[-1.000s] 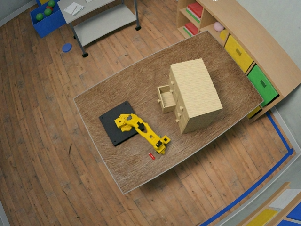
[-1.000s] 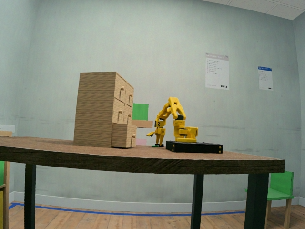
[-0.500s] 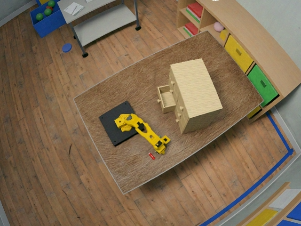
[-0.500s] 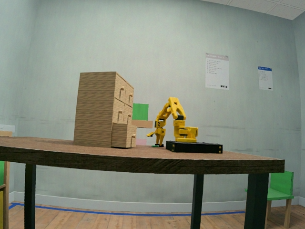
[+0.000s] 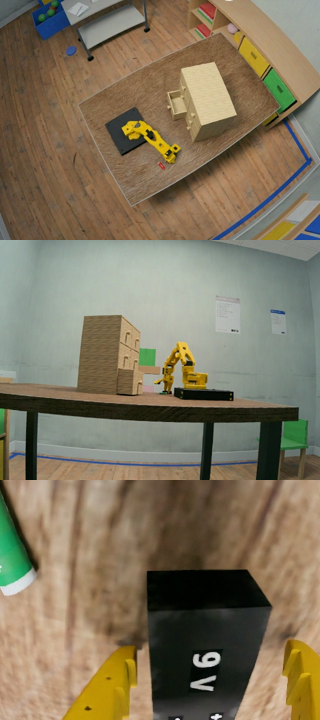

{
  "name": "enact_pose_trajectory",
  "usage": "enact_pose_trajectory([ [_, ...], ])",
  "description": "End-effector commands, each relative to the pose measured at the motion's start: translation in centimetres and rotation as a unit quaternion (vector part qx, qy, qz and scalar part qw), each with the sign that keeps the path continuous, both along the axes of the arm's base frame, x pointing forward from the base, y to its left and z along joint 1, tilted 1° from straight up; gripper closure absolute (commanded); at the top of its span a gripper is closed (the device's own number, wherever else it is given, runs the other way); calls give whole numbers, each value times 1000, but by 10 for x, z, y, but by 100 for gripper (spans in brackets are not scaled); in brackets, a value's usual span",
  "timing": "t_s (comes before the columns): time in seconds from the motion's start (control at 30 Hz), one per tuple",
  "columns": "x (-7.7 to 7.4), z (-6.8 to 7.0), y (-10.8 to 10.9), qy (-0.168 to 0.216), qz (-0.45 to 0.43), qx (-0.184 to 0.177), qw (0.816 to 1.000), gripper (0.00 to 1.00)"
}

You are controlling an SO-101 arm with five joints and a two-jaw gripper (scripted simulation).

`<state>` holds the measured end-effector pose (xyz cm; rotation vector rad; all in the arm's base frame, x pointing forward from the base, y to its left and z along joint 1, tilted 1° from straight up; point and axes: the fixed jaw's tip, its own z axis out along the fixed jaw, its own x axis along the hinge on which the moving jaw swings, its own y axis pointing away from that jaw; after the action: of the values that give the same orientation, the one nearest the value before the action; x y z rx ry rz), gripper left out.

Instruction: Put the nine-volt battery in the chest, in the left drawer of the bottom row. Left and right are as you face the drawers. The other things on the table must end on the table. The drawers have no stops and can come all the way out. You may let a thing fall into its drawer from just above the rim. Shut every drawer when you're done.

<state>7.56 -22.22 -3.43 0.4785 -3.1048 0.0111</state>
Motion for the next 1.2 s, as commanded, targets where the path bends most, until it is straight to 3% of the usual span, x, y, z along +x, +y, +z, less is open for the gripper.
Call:
enact_pose_trajectory([
  [0.0,-2,-4,4,1,2,6,1000,70],
  [0.4,-2,-4,4,1,2,6,1000,70],
  [1.17,-2,-4,4,1,2,6,1000,84],
])
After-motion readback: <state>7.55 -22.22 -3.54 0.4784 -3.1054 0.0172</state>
